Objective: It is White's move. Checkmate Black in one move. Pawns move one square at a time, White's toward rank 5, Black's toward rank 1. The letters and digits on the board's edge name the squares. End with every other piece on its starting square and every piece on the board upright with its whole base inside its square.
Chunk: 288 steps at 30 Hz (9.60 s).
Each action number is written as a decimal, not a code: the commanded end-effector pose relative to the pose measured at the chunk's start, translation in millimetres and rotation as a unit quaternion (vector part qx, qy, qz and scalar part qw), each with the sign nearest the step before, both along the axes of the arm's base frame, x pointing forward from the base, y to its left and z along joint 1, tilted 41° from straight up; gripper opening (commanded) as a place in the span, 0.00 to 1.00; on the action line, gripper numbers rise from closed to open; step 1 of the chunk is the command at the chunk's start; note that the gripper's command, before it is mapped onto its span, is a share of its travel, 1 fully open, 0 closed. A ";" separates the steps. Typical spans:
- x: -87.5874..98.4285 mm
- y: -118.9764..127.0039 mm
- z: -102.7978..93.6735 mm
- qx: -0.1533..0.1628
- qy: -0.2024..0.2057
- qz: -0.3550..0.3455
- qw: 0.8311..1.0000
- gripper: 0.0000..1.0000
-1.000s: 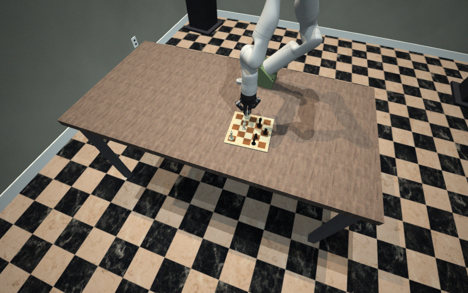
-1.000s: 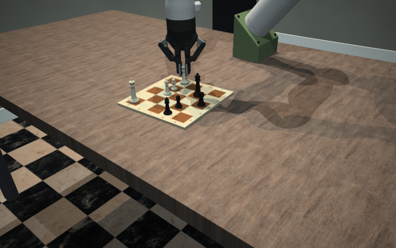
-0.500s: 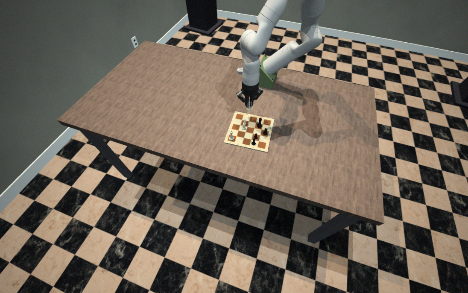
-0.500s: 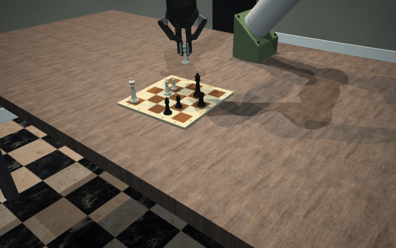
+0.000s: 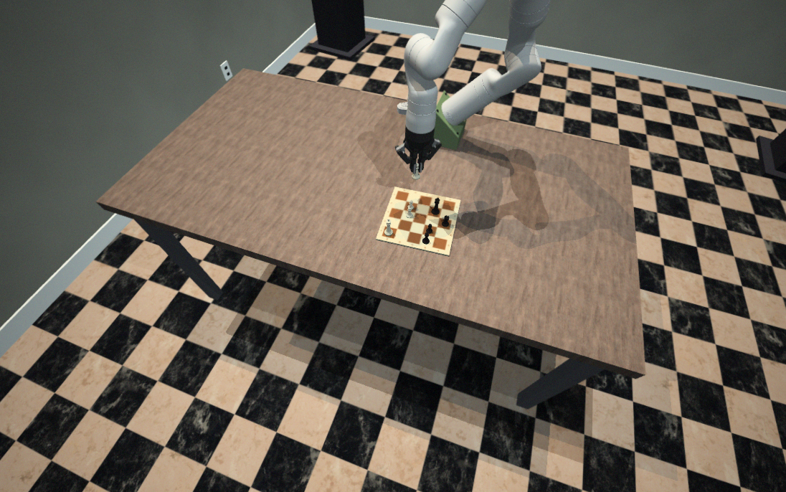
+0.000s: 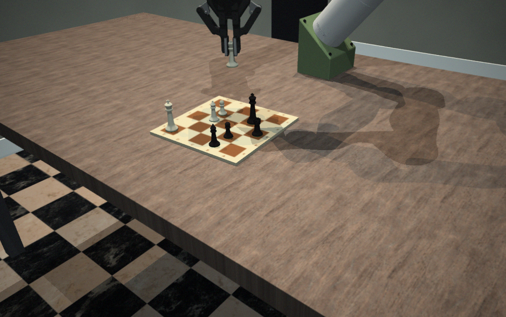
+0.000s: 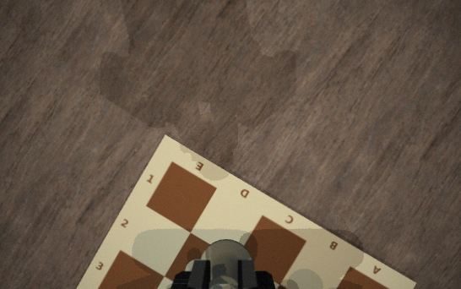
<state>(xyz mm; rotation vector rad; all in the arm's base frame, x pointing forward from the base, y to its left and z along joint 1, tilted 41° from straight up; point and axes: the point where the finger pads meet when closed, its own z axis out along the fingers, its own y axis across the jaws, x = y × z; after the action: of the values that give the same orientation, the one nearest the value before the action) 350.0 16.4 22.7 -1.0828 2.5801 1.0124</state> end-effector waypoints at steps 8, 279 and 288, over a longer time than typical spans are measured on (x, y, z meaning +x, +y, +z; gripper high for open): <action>0.7 -4.9 0.3 -0.003 -0.001 -0.002 1.000 0.00; -24.1 115.5 -23.1 -0.029 0.173 -0.204 0.963 0.00; -24.3 115.9 -23.5 -0.029 0.173 -0.204 0.963 0.00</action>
<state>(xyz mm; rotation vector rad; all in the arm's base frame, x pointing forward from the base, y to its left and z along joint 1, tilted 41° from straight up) 324.2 131.4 -0.5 -0.3697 2.9470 1.1010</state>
